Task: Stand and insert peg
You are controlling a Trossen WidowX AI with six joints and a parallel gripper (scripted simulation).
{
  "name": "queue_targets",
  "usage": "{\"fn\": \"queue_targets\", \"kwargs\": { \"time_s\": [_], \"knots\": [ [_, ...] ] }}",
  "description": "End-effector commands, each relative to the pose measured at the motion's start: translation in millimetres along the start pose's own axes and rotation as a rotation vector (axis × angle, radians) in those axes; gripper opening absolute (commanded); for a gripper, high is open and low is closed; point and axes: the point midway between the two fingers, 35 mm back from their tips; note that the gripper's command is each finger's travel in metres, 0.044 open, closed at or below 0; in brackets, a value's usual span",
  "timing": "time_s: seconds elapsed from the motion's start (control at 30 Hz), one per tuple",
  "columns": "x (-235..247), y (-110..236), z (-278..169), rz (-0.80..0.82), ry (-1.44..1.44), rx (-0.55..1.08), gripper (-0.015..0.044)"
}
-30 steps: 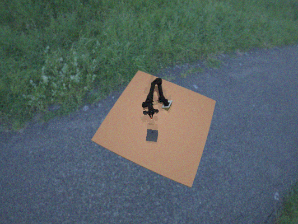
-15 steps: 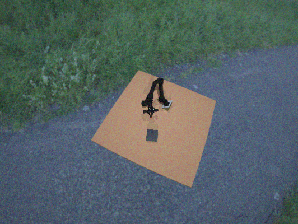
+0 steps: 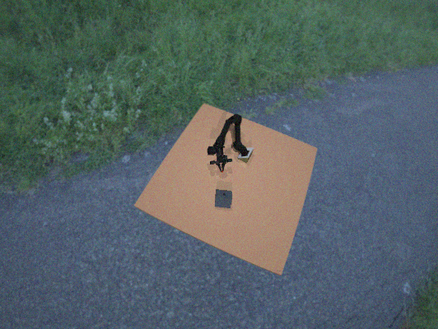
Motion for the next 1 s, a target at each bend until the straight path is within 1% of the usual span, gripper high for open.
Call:
{"fn": "queue_targets", "kwargs": {
  "time_s": [0.0, 0.97],
  "knots": [
    [2, 2, -1, -0.005, 0.003, -0.041, 0.0049],
    [6, 18, -12, -0.064, 0.005, -0.284, 0.0049]
  ]
}}
Point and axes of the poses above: the point midway between the two fingers, 35 mm back from their tips, its own y axis back along the fingers, its own x axis across the jaws, z = x × y, and after that the axes turned 14 degrees about y, right-handed
